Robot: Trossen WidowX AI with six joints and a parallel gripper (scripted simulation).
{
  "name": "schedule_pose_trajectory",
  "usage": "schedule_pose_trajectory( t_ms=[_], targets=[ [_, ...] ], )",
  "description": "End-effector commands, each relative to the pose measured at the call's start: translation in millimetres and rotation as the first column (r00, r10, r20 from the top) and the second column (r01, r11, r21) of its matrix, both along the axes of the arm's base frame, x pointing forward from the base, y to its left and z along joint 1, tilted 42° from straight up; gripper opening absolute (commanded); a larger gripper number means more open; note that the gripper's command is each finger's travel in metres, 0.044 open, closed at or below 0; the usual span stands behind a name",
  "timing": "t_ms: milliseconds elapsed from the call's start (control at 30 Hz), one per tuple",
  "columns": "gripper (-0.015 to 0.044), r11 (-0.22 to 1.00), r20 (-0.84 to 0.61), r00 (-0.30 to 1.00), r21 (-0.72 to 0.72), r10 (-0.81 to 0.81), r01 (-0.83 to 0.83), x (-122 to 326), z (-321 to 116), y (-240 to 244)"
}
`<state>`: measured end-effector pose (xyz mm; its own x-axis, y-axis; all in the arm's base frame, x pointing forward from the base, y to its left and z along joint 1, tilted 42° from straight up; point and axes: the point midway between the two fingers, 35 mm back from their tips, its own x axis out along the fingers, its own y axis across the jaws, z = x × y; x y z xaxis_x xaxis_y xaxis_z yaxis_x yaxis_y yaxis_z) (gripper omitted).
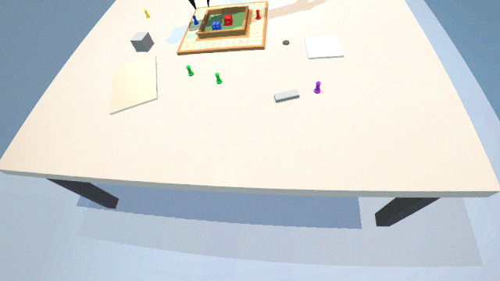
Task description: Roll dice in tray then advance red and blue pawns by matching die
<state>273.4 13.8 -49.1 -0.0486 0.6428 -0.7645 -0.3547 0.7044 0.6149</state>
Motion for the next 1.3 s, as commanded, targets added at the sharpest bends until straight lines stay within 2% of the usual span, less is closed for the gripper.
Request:
schedule_pose_trajectory(
  t_ms=[0, 333, 1267],
  targets=[
    [0.02, 0.994, 0.092, 0.99, 0.02, 0.108, -0.11, -5.7, -32.5, -36.5],
    [0.02, 0.994, 0.092, 0.99, 0.02, 0.108, -0.11, -6.3, -31.8, -35.7],
    [0.02, 0.994, 0.091, 0.99, 0.021, 0.107, -0.11, -8.5, -66.4, -4.8]
  ],
)
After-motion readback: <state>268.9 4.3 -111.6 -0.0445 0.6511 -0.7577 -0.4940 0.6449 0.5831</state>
